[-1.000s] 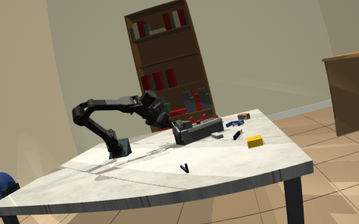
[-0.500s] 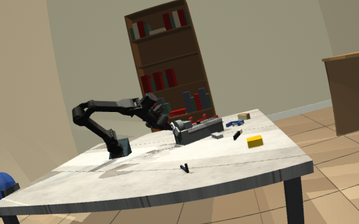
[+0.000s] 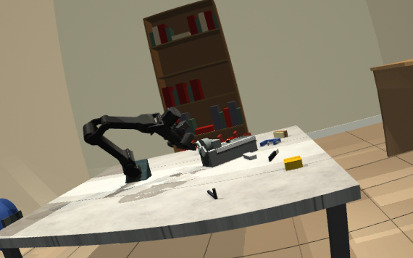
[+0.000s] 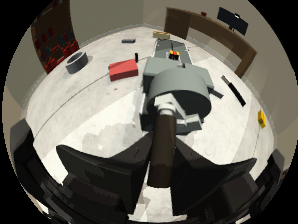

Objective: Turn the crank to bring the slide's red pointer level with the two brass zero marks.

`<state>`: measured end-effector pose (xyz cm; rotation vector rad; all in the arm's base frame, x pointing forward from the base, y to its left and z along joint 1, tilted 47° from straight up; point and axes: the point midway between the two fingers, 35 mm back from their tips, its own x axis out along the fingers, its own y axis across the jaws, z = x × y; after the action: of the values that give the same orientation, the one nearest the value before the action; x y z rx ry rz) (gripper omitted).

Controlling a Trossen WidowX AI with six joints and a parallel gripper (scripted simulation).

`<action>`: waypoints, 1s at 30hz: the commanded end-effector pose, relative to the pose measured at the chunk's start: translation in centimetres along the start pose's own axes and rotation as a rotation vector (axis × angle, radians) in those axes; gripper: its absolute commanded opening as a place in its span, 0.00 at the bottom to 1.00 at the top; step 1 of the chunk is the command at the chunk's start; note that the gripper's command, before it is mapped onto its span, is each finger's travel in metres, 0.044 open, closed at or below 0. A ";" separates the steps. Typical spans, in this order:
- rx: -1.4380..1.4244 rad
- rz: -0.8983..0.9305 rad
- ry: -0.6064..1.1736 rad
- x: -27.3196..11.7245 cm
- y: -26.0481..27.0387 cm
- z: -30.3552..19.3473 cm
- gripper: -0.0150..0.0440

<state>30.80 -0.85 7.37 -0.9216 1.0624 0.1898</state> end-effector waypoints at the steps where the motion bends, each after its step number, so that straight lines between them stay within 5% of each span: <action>1: -0.005 -0.001 -0.002 0.0 0.0 0.0 0.25; 30: -0.005 -0.001 -0.002 -0.6 -0.9 0.5 0.25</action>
<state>30.89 -0.86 7.62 -0.9196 1.0748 0.2007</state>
